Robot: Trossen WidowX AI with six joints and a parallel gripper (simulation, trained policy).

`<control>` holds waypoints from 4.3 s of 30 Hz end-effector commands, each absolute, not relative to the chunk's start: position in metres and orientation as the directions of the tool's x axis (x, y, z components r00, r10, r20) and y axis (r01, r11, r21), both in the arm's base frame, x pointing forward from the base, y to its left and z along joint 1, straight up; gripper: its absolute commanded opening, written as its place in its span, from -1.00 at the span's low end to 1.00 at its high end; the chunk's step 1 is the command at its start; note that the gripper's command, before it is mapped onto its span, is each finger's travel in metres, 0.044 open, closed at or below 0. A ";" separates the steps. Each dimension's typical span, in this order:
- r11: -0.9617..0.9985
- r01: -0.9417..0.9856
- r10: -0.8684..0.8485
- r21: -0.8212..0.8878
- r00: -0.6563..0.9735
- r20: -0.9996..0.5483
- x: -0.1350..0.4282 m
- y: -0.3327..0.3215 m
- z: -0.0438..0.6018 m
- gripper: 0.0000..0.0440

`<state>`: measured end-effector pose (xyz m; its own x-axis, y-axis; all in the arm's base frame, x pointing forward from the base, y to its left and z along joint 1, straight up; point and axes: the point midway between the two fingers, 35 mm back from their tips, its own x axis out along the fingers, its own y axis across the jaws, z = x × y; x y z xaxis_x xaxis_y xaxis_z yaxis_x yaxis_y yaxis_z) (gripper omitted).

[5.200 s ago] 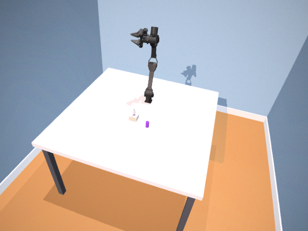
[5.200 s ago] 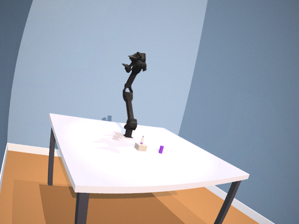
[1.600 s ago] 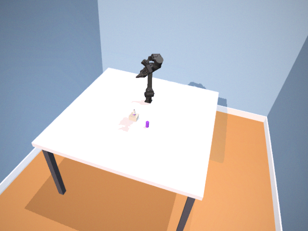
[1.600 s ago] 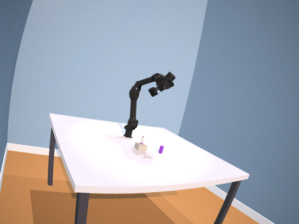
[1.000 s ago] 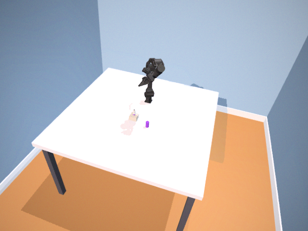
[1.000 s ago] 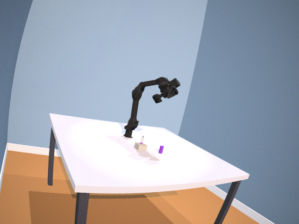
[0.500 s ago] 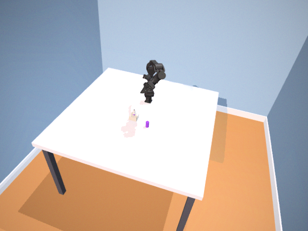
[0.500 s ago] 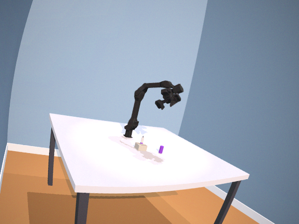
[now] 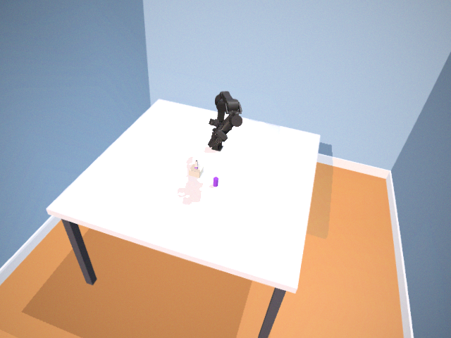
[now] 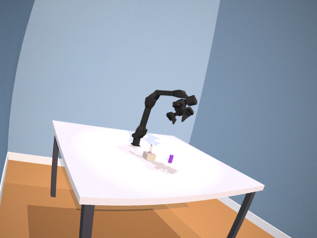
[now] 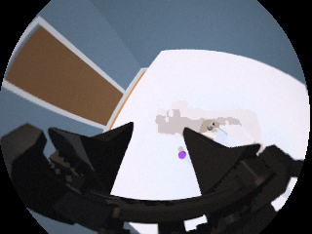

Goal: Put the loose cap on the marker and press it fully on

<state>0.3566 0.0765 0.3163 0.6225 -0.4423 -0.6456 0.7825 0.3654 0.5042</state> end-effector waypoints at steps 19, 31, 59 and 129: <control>0.266 0.874 -0.376 0.407 0.483 -0.791 0.372 0.091 0.260 0.46; 0.201 0.917 -0.330 0.345 0.395 -0.857 0.377 0.097 0.232 0.46; 0.055 0.988 -0.201 0.143 0.152 -0.968 0.375 0.104 0.170 0.46; -0.070 0.997 -0.003 -0.018 -0.018 -1.000 0.363 0.080 0.132 -0.62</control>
<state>0.3621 0.0868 0.1238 -0.0270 -0.0048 -0.9996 0.9982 -0.0546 -0.0267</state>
